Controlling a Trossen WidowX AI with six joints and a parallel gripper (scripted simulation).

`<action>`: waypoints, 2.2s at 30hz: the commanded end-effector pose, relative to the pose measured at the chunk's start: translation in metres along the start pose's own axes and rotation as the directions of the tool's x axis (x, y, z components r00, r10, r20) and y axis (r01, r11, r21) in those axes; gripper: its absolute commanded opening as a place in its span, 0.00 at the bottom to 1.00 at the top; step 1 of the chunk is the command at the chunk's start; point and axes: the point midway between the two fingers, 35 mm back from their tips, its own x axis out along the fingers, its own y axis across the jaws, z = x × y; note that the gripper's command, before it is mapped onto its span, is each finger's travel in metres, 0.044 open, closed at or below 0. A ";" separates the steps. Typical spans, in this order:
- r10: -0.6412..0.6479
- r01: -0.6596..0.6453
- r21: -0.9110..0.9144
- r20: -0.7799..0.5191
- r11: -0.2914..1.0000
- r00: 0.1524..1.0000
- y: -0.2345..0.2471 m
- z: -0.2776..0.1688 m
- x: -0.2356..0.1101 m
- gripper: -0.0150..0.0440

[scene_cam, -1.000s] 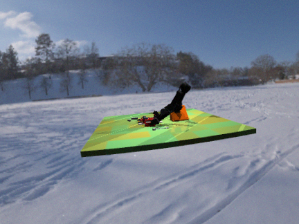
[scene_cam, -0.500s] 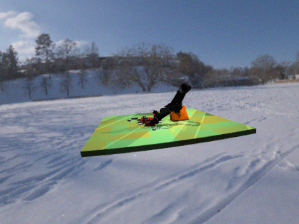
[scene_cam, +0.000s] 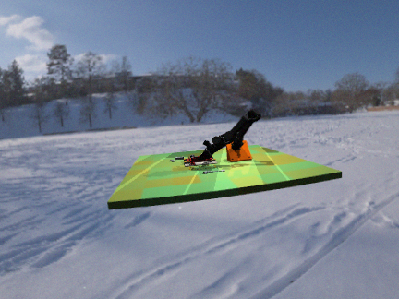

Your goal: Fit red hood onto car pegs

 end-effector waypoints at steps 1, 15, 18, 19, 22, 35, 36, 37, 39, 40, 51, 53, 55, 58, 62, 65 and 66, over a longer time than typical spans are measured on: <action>0.015 -0.015 -0.003 0.004 1.000 1.000 0.004 0.011 -0.007 0.25; 0.015 -0.014 -0.168 0.005 0.986 1.000 0.001 0.014 -0.010 0.25; 0.015 -0.014 -0.260 0.005 0.966 1.000 0.000 0.014 -0.010 0.25; 0.015 -0.013 -0.290 0.005 0.957 1.000 0.000 0.014 -0.010 0.25; 0.015 -0.012 -0.378 0.005 0.926 1.000 0.000 0.014 -0.010 0.25; 0.015 -0.007 -0.714 0.005 0.700 1.000 0.000 0.014 -0.010 0.25; 0.015 -0.006 -0.736 0.005 0.677 1.000 0.000 0.014 -0.010 0.25; 0.015 -0.006 -0.756 0.005 0.654 1.000 0.000 0.014 -0.010 0.25; 0.015 -0.005 -0.796 0.005 0.605 1.000 0.000 0.014 -0.010 0.25; 0.015 -0.005 -0.815 0.005 0.580 1.000 0.000 0.014 -0.010 0.25; 0.015 0.001 -0.963 0.005 0.270 1.000 0.000 0.014 -0.010 0.25; 0.015 0.002 -0.978 0.005 0.209 1.000 0.000 0.014 -0.010 0.25; 0.015 0.003 -0.989 0.005 0.148 1.000 0.000 0.014 -0.010 0.25; 0.015 0.005 -0.999 0.005 0.053 1.000 0.000 0.014 -0.010 0.25; 0.015 0.007 -0.997 0.005 -0.075 1.000 0.000 0.014 -0.010 0.25; 0.015 0.008 -0.985 0.005 -0.171 1.000 0.000 0.014 -0.010 0.25; 0.015 0.008 -0.979 0.005 -0.202 1.000 0.000 0.014 -0.010 0.25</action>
